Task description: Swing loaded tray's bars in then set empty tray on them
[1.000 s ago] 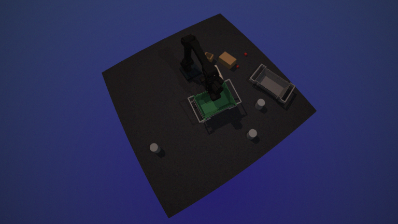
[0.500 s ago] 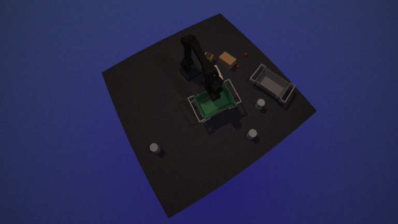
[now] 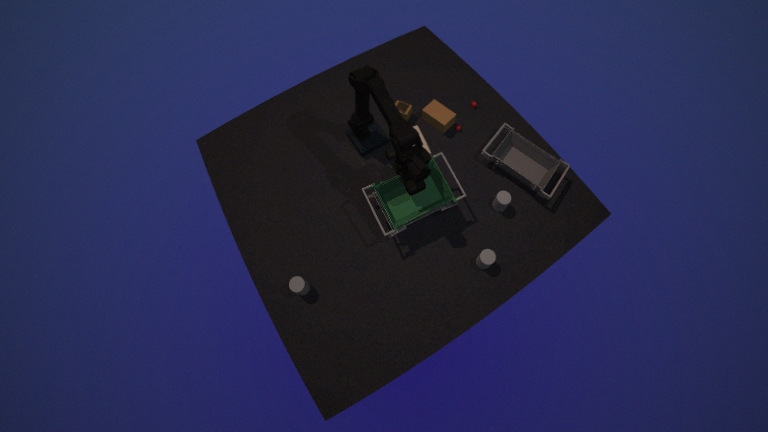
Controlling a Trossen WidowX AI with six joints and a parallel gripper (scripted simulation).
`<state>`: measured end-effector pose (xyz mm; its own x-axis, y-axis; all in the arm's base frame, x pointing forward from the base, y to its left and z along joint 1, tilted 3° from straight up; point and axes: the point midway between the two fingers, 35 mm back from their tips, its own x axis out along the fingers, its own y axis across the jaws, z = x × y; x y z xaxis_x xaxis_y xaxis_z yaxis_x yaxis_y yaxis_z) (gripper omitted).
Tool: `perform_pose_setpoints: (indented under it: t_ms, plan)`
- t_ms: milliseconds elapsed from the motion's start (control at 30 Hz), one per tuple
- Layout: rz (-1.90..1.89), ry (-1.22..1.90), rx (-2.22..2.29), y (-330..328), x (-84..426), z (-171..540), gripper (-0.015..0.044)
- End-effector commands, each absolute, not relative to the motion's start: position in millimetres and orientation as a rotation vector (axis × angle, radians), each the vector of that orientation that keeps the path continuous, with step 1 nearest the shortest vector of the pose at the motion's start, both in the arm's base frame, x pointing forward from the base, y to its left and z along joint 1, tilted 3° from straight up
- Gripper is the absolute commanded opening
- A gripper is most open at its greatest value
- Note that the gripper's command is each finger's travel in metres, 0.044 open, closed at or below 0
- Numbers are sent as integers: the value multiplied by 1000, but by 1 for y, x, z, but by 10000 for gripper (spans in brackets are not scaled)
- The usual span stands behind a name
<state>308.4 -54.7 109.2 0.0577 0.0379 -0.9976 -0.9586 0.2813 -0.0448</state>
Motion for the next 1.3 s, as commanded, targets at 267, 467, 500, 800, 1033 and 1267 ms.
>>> perform_pose_setpoints:
  t_ms: [267, 467, 500, 800, 1033, 1267]
  plan:
    - [1002, 1279, -975, -53, 304, 104, 0]
    - [1002, 1279, -975, -53, 304, 104, 0]
    - [1002, 1279, -975, -53, 304, 104, 0]
    - [1002, 1279, -975, -53, 304, 104, 0]
    - [1002, 1279, -975, -53, 304, 104, 0]
    - [990, 1267, -985, -54, 306, 104, 0]
